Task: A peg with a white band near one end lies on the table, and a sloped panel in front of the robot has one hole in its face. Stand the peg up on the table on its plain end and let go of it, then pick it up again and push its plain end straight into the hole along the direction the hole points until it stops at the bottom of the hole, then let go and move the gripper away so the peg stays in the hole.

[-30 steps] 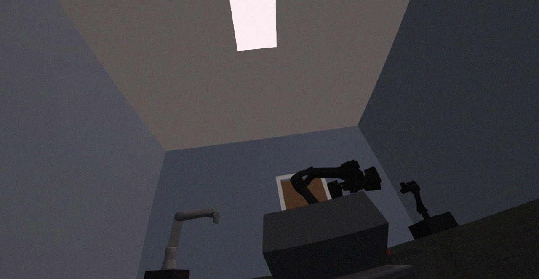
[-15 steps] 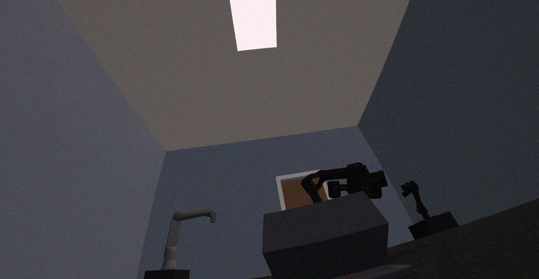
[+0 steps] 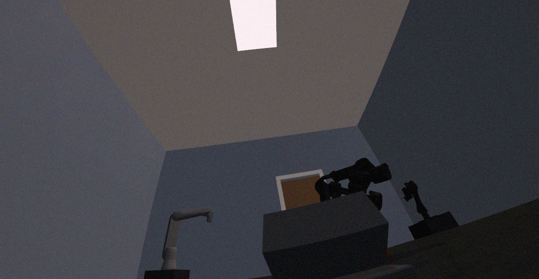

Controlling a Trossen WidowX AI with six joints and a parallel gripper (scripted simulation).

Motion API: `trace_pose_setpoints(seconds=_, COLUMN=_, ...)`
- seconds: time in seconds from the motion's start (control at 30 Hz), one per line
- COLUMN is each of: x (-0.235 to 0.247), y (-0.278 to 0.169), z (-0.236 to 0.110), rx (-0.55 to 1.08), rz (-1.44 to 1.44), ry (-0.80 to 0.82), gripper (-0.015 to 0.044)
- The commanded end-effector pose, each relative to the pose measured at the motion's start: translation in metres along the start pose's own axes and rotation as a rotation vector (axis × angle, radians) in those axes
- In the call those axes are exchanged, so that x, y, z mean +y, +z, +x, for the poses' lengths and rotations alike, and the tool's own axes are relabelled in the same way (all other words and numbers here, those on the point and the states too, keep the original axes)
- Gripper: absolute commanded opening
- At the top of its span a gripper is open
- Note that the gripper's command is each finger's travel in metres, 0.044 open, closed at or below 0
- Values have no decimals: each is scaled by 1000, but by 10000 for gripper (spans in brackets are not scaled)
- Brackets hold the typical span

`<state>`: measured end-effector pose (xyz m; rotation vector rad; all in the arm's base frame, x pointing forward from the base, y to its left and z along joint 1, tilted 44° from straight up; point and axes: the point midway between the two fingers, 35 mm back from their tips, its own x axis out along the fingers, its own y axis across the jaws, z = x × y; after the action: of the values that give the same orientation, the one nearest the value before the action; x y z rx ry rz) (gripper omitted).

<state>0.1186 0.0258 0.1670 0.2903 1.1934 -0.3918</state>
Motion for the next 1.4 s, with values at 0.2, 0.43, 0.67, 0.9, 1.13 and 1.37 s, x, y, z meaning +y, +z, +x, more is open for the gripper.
trace_pose_setpoints(seconds=0.2, x=10, y=-14, z=6, rx=283, rz=-72, ry=36, gripper=440)
trace_pose_setpoints(seconds=0.43, x=21, y=-17, z=7, rx=459, rz=-87, ry=143, gripper=440)
trace_pose_setpoints(seconds=0.67, x=34, y=-11, z=5, rx=588, rz=-75, ry=307, gripper=440)
trace_pose_setpoints(seconds=0.9, x=47, y=5, z=2, rx=653, rz=-36, ry=515, gripper=440)
trace_pose_setpoints(seconds=1.13, x=54, y=29, z=-1, rx=645, rz=19, ry=722, gripper=440)
trace_pose_setpoints(seconds=1.37, x=54, y=30, z=-2, rx=644, rz=21, ry=728, gripper=440)
